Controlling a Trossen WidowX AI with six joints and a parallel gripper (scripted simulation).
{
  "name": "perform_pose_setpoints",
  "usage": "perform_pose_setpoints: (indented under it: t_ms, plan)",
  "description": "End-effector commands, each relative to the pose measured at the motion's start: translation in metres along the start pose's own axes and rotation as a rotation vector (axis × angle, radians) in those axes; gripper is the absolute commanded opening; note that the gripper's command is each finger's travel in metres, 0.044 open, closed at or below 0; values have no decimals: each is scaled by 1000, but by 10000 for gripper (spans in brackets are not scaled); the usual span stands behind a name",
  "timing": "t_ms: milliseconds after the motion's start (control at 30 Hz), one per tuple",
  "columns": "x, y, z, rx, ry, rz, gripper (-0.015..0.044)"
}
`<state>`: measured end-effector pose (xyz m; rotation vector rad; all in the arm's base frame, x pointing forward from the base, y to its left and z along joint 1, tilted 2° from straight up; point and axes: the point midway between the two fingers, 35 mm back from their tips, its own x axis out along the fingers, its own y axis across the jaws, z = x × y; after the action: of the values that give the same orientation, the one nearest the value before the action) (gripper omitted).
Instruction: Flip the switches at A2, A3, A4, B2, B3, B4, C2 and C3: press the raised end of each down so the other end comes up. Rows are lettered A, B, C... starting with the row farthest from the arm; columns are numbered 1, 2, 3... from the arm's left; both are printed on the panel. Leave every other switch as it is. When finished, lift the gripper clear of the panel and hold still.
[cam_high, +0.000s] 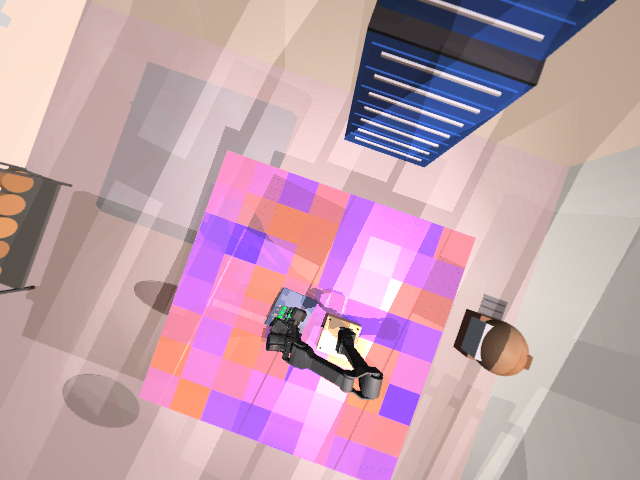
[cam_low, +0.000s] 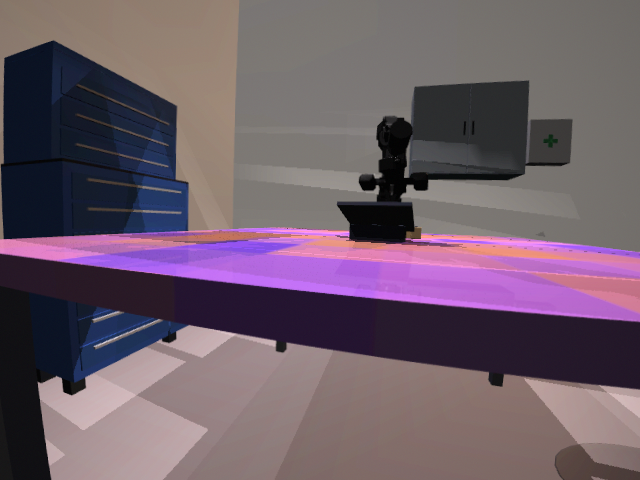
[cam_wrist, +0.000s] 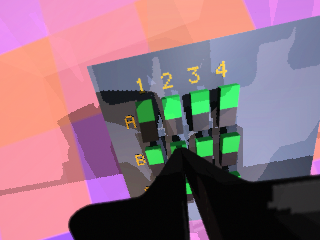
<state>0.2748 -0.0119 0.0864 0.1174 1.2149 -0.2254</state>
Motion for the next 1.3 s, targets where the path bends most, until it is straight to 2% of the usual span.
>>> perform_pose_setpoints:
  t_ms: [0, 1267]
  plan:
    - [1, 1, -1, -4, 3, 5, 0]
    - [5, 1, 0, -4, 3, 5, 0]
